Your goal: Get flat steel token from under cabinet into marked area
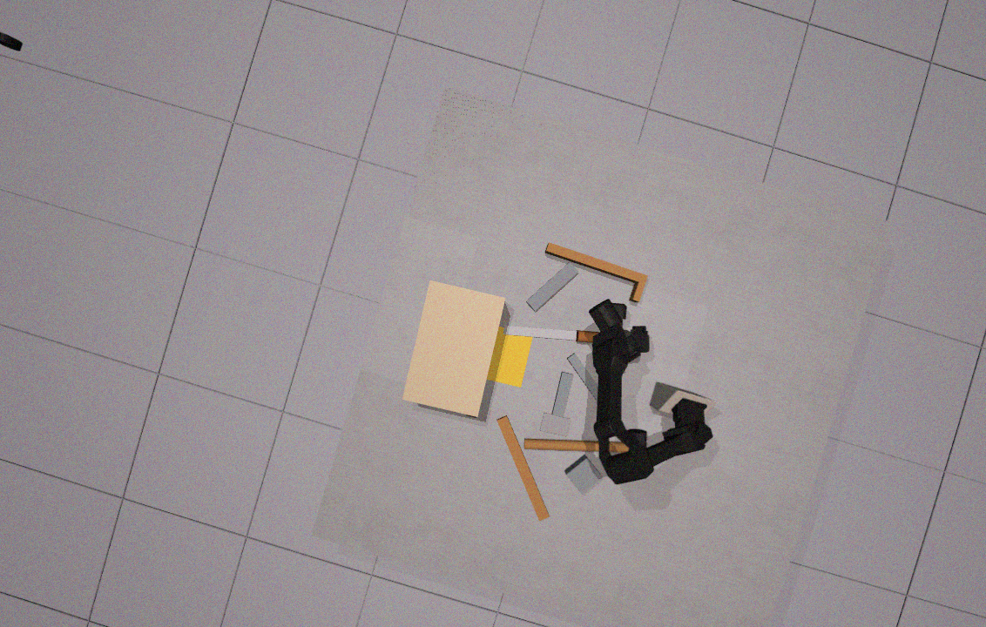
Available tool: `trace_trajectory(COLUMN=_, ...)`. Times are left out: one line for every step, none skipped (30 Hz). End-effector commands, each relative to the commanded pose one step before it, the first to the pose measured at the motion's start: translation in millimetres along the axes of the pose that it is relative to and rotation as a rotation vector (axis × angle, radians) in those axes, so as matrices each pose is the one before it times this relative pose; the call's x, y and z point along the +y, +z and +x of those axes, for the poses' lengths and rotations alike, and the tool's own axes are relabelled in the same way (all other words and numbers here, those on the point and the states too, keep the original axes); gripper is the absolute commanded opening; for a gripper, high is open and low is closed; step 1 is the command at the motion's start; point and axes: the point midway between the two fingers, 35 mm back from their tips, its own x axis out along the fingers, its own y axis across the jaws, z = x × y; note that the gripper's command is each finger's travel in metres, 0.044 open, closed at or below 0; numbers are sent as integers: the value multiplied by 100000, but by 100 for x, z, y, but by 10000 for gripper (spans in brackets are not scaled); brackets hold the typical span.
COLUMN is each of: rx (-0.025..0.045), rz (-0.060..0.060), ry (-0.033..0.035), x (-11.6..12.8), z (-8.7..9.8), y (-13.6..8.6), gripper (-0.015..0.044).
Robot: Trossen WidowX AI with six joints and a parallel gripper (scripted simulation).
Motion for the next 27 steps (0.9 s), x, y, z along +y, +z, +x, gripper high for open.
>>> trace_trajectory(rx=367, rz=11, ry=406, x=-609, z=-229, y=-18, gripper=0)
trace_trajectory(rx=-1, rz=105, ry=-13, x=-103, z=-4, y=19, gripper=0)
trace_trajectory(rx=-1, rz=121, ry=-14, x=-93, z=-4, y=21, gripper=0)
trace_trajectory(rx=-1, rz=140, ry=-15, x=-94, z=-5, y=24, gripper=0)
trace_trajectory(rx=-1, rz=140, ry=-16, x=-96, z=-5, y=25, gripper=0)
trace_trajectory(rx=-2, rz=109, ry=-13, x=-98, z=-3, y=23, gripper=0)
trace_trajectory(rx=-2, rz=85, ry=-12, x=-103, z=-2, y=20, gripper=0)
trace_trajectory(rx=-1, rz=47, ry=-8, x=-99, z=-1, y=13, gripper=0)
trace_trajectory(rx=-1, rz=47, ry=-9, x=-99, z=-1, y=14, gripper=0)
trace_trajectory(rx=-1, rz=47, ry=-9, x=-99, z=-1, y=14, gripper=0)
trace_trajectory(rx=-1, rz=47, ry=-9, x=-99, z=-1, y=15, gripper=0)
trace_trajectory(rx=-1, rz=47, ry=-9, x=-99, z=0, y=15, gripper=0)
trace_trajectory(rx=-1, rz=37, ry=-7, x=-79, z=0, y=12, gripper=0)
trace_trajectory(rx=0, rz=19, ry=1, x=19, z=0, y=3, gripper=0)
trace_trajectory(rx=-117, rz=113, ry=-117, x=80, z=50, y=18, gripper=26)
trace_trajectory(rx=-262, rz=279, ry=-274, x=142, z=110, y=47, gripper=53)
trace_trajectory(rx=-166, rz=190, ry=-166, x=68, z=68, y=36, gripper=79)
trace_trajectory(rx=0, rz=0, ry=0, x=0, z=0, y=0, gripper=105)
trace_trajectory(rx=0, rz=0, ry=0, x=0, z=0, y=0, gripper=131)
trace_trajectory(rx=-14, rz=23, ry=-13, x=-7, z=3, y=8, gripper=157)
trace_trajectory(rx=0, rz=0, ry=0, x=0, z=0, y=0, gripper=184)
trace_trajectory(rx=0, rz=0, ry=0, x=0, z=0, y=0, gripper=200)
trace_trajectory(rx=0, rz=0, ry=0, x=0, z=0, y=0, gripper=200)
trace_trajectory(rx=0, rz=0, ry=0, x=0, z=0, y=0, gripper=200)
trace_trajectory(rx=0, rz=0, ry=0, x=0, z=0, y=0, gripper=200)
trace_trajectory(rx=0, rz=0, ry=0, x=0, z=0, y=0, gripper=200)
trace_trajectory(rx=125, rz=-1, ry=127, x=0, z=1, y=0, gripper=226)
